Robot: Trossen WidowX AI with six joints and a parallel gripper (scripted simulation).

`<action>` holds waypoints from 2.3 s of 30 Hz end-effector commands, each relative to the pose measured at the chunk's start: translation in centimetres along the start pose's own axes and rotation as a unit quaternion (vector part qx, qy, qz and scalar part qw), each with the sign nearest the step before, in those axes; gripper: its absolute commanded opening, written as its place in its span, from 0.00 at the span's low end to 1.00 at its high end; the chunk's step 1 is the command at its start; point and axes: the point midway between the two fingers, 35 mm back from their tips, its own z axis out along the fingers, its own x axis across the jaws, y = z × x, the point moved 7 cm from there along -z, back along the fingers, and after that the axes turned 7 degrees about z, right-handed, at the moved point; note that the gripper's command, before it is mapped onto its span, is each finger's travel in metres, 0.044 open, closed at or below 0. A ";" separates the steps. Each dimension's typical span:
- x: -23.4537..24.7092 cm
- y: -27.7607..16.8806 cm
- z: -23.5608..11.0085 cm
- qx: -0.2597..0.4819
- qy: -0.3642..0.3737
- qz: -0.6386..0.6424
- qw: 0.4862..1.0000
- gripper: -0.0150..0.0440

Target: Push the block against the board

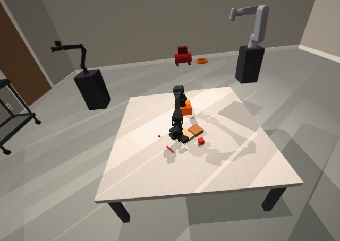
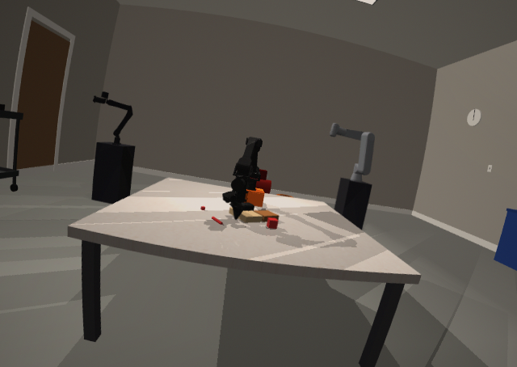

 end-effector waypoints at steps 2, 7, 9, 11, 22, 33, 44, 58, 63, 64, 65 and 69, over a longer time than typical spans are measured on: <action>0.1 -0.1 -0.1 -0.005 0.005 0.002 1.000 0.25; 0.1 -0.6 -0.1 -0.004 0.005 0.002 1.000 0.25; 0.1 -0.8 -0.1 -0.004 0.005 0.002 1.000 0.25; 0.1 -1.0 -0.1 -0.004 0.005 0.002 1.000 0.25; 0.1 -2.1 -0.1 -0.004 0.005 0.002 1.000 0.25; 0.0 -3.2 -0.1 -0.003 0.005 0.002 1.000 0.25; 0.0 -3.4 -0.1 -0.003 0.005 0.002 1.000 0.25; 0.5 -1.2 -0.2 -0.004 0.005 0.002 1.000 0.25; 0.6 -0.3 -0.2 -0.005 0.005 0.002 1.000 0.25; 0.6 -0.2 -0.2 -0.005 0.005 0.002 1.000 0.25; 0.6 0.0 -0.2 -0.005 0.005 0.002 1.000 0.25; 0.7 0.7 -0.2 -0.005 0.005 0.002 1.000 0.25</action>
